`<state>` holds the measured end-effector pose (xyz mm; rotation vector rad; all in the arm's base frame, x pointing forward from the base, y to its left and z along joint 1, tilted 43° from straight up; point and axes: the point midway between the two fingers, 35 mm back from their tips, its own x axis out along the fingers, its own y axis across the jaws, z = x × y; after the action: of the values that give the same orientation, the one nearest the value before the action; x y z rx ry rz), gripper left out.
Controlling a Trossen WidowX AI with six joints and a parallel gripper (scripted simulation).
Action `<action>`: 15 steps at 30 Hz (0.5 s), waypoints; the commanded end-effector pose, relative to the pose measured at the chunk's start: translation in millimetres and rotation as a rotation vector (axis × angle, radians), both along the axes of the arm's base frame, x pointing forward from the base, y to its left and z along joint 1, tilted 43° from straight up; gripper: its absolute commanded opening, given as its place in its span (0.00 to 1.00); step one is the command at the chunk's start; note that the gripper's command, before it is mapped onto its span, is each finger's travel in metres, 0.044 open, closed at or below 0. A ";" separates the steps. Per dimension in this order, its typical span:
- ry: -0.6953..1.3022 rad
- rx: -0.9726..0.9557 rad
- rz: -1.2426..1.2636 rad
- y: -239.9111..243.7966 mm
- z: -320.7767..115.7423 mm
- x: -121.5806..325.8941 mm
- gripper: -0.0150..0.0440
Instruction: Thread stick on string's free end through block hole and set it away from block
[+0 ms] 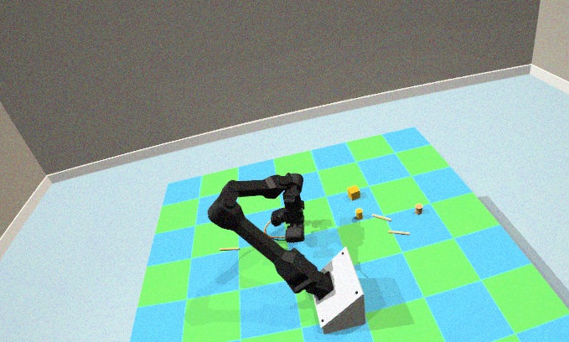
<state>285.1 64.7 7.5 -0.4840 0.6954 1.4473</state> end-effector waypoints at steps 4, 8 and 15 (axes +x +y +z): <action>0.000 0.006 -0.001 -5.9 -4.4 -0.5 0.25; 0.001 0.006 -0.001 -10.4 -8.0 -1.0 0.25; 0.003 0.006 0.001 -17.0 -14.2 -1.7 0.25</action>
<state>282.8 51.7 -4.1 -0.4746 0.6919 1.4522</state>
